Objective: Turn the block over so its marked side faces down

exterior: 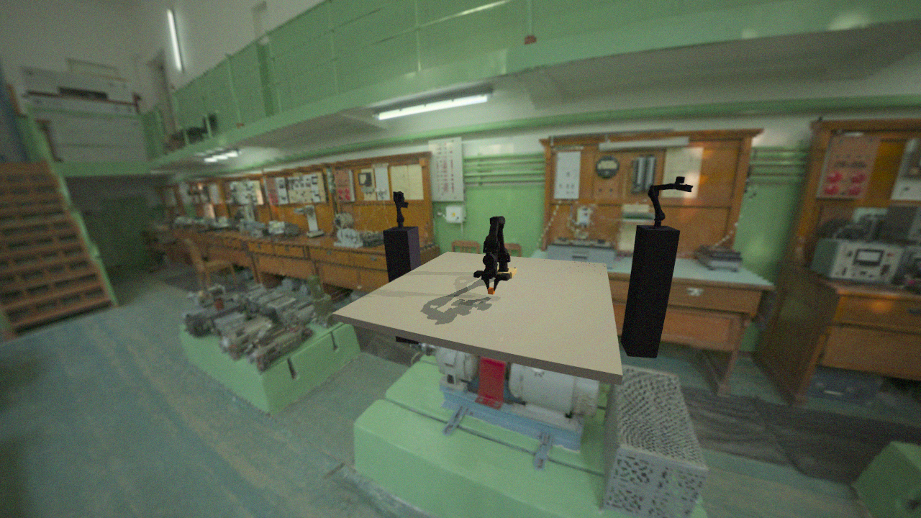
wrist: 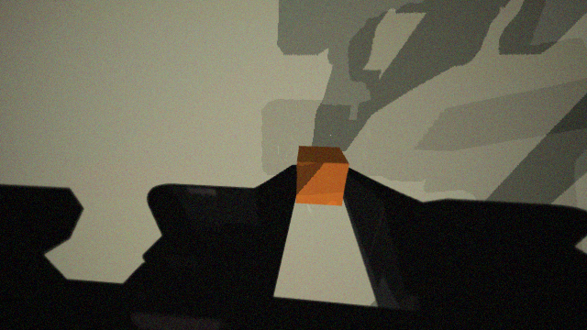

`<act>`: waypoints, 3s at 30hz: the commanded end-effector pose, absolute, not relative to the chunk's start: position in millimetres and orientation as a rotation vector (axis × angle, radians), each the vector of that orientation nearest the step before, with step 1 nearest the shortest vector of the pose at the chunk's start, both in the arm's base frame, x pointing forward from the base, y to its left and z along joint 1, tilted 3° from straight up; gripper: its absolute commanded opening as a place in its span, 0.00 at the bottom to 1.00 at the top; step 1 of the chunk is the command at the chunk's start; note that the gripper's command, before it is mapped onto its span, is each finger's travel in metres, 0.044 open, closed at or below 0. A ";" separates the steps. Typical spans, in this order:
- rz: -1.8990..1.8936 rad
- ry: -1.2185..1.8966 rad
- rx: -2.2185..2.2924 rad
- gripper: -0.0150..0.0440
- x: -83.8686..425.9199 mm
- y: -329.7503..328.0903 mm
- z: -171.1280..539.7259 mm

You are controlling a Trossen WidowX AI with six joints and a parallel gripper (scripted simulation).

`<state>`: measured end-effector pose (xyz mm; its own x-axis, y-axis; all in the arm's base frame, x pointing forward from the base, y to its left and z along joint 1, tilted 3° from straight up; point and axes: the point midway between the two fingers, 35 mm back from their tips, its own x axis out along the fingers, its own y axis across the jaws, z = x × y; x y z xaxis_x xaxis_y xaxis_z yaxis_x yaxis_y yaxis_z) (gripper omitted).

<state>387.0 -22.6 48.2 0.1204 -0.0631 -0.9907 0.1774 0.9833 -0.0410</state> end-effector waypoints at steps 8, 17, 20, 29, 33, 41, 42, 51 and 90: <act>-0.177 1.285 0.071 0.25 385.8 -22.3 45.1; -0.180 1.153 0.059 0.25 383.3 -22.1 43.7; -0.181 1.109 0.056 0.25 381.8 -22.1 43.7; -0.183 1.026 0.052 0.25 378.3 -22.0 43.9; -0.188 0.979 0.061 0.25 381.2 -22.5 35.1; -0.190 0.860 0.061 0.25 386.5 -23.1 19.6; -0.189 0.844 0.058 0.25 387.0 -23.1 18.3; -0.184 0.705 0.033 0.25 387.6 -23.0 11.2; -0.183 0.491 0.000 0.61 375.7 -23.0 14.1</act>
<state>376.7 -22.6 15.3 0.8675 -0.1718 -0.4668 0.1750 0.9839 -0.0370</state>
